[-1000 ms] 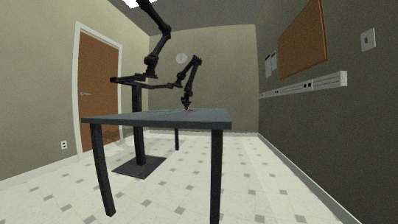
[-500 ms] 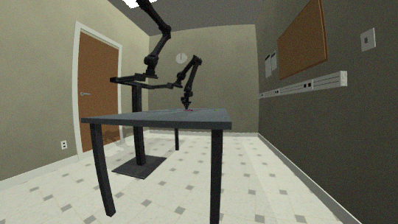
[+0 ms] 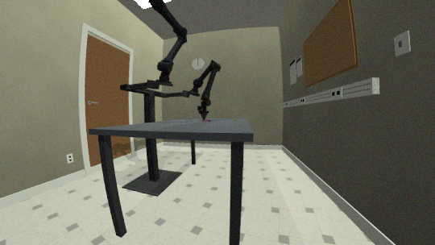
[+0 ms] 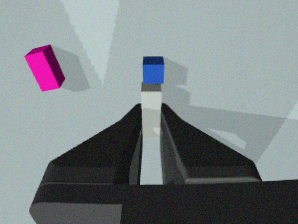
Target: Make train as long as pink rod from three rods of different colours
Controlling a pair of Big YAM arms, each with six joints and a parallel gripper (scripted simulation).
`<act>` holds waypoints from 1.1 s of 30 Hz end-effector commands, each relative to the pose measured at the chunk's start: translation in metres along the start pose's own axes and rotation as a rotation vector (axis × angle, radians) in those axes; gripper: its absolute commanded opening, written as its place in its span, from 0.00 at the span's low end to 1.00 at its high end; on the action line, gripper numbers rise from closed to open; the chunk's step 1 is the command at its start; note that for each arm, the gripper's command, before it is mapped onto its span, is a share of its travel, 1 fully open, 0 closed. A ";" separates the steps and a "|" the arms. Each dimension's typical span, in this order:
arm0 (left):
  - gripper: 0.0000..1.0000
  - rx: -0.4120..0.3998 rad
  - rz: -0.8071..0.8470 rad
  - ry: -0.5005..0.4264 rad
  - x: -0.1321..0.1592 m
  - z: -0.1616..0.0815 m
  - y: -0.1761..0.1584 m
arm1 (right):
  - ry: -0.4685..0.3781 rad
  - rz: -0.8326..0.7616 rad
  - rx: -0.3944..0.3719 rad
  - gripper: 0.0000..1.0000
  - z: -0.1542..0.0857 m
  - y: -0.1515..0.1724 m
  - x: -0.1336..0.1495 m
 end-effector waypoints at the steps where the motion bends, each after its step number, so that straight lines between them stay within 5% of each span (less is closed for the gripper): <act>1: 0.04 -0.004 -0.003 -0.011 0.000 0.002 0.002 | -0.053 0.010 0.039 1.00 -0.007 -0.013 -0.015; 33: 0.04 0.000 0.006 -0.008 -0.005 0.002 -0.005 | -0.053 0.010 0.039 1.00 -0.007 -0.013 -0.015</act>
Point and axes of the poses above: on each arm, the point where the finger pads meet when closed, its own z axis out along the fingers, its own y axis across the jaws, x = y × z, the point moved 9 cm from there along -z, back along the fingers, and after that the axes turned 15 degrees about -z, right-handed, at the moved point
